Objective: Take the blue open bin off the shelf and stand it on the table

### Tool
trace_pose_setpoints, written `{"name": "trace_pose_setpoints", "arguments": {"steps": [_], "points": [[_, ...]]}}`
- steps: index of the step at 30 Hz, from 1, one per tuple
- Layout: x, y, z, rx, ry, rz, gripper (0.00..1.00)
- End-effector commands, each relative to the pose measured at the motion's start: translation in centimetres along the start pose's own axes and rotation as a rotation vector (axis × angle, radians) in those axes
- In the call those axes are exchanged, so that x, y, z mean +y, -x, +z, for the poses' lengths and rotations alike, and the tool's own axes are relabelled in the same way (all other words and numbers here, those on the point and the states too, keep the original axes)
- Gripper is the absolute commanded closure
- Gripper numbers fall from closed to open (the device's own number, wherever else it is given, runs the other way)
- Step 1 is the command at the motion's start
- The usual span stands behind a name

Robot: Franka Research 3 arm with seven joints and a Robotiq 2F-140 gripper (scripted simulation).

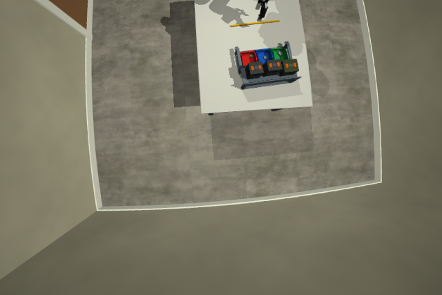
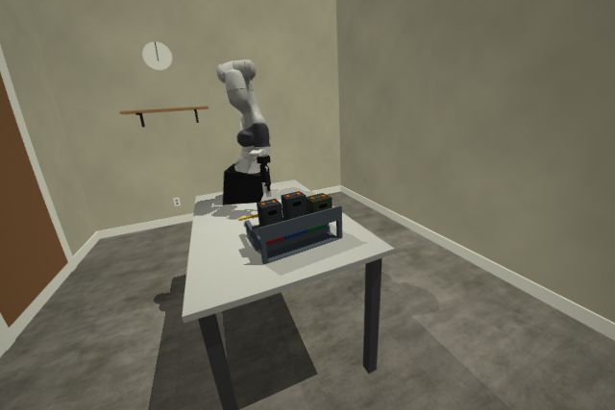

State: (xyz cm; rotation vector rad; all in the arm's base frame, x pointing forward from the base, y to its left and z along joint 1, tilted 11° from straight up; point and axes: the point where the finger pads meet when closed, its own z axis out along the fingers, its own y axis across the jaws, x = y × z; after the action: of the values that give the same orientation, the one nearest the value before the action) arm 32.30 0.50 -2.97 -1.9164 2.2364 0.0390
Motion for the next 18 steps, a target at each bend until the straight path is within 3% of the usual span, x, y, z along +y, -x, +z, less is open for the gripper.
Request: {"name": "trace_pose_setpoints", "arguments": {"steps": [1,5,6,10,18], "points": [[-0.2,1.1,-2.6,-0.022,0.044,-0.100,0.43],[-0.2,1.1,-2.6,-0.022,0.044,-0.100,0.43],[0.1,0.2,-0.4,-0.003,0.011,-0.025,0.43],[-0.2,1.1,-2.6,-0.022,0.044,-0.100,0.43],[-0.2,1.1,-2.6,-0.022,0.044,-0.100,0.43]]}}
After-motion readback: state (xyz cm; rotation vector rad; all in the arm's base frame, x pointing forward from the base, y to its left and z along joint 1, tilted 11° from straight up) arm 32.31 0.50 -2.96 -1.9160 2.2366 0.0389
